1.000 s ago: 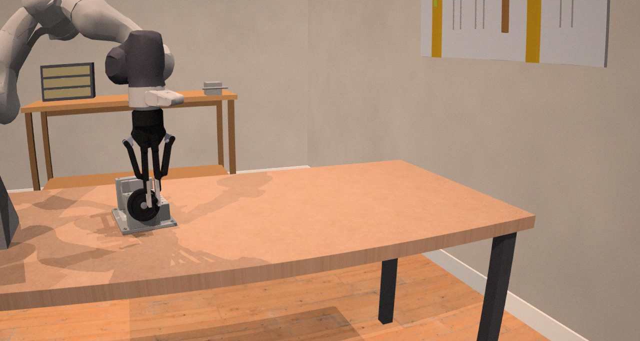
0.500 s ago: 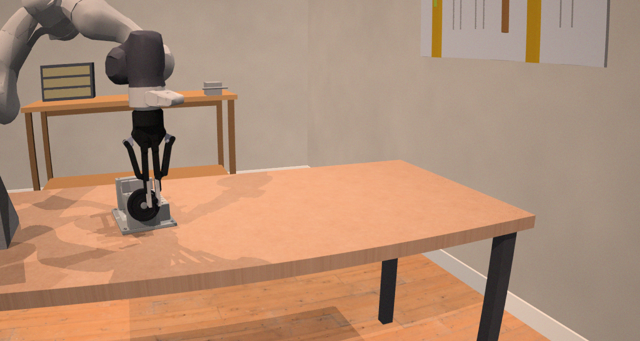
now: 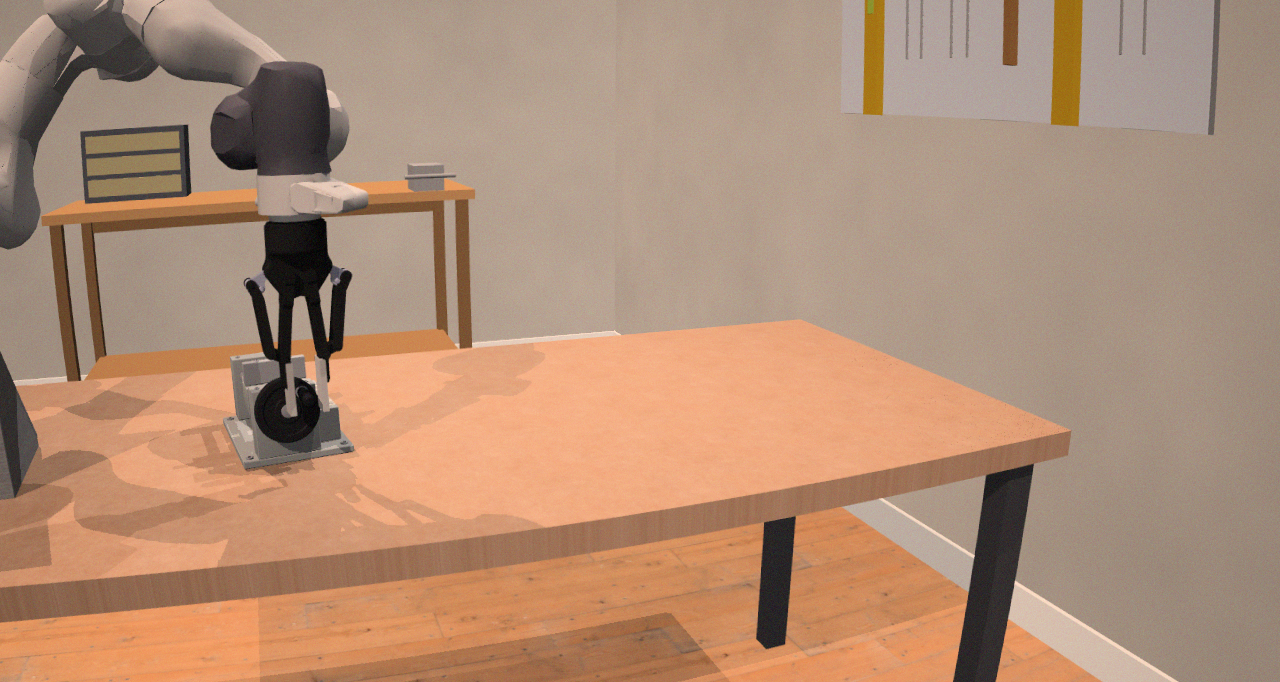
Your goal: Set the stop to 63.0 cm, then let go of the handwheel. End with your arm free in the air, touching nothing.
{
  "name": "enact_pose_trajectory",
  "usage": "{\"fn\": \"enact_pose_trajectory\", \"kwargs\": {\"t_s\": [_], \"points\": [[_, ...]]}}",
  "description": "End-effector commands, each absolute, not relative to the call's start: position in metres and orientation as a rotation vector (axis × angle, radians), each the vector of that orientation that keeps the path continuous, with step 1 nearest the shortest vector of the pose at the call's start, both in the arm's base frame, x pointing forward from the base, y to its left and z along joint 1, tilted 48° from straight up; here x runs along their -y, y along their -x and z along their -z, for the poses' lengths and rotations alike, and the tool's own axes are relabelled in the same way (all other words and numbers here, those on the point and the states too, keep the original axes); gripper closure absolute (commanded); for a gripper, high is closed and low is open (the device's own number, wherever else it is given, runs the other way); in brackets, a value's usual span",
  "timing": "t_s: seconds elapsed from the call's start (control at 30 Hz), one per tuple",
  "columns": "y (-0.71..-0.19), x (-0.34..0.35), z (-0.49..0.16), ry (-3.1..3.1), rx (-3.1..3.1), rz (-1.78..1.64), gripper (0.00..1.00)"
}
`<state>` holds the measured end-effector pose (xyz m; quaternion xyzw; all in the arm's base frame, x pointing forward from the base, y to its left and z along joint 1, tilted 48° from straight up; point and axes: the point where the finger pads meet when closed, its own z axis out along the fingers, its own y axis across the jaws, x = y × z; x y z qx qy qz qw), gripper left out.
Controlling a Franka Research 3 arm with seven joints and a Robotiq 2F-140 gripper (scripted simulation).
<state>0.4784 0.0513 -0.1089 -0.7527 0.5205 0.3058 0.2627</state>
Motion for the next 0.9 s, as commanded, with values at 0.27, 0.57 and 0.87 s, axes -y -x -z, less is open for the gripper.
{"fn": "enact_pose_trajectory", "kwargs": {"t_s": [0.27,0.57,0.87], "points": [[-0.4796,-0.0535,0.1099,2.034,-1.410,-0.826,0.67],[-0.4796,-0.0535,0.1099,2.034,-1.410,-0.826,0.67],[-0.4802,-0.0510,0.1075,2.034,-1.410,-0.826,0.67]]}}
